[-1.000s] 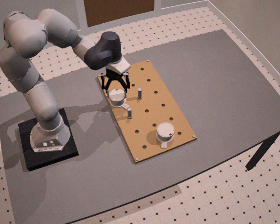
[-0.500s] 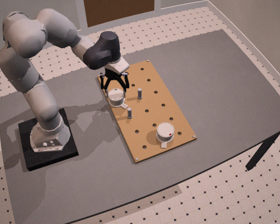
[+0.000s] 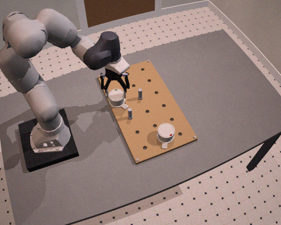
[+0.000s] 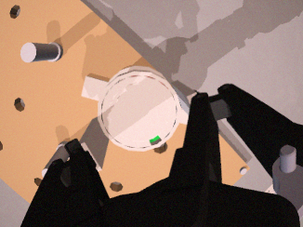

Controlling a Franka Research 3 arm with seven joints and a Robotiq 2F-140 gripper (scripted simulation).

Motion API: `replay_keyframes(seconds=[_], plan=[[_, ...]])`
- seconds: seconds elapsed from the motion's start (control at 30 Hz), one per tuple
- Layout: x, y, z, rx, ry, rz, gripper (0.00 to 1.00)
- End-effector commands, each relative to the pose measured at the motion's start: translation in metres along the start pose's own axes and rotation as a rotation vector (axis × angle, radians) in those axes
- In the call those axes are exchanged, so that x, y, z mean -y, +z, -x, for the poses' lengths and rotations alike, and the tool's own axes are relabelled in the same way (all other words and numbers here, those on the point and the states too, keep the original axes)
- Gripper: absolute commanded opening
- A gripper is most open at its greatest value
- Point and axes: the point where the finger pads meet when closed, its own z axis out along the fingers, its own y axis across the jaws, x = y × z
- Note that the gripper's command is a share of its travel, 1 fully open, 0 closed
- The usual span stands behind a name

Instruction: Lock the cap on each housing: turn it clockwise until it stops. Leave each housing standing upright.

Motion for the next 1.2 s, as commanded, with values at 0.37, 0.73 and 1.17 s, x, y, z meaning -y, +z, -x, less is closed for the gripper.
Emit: replay_keyframes(seconds=[0.37, 0.73, 1.17], plan=[[-0.0026, 0.0013, -0.0001, -0.001, 0.008, 0.004, 0.10], [-0.0026, 0.0013, -0.0001, -0.001, 0.008, 0.004, 0.10], [-0.0026, 0.0013, -0.0001, -0.001, 0.008, 0.004, 0.78]])
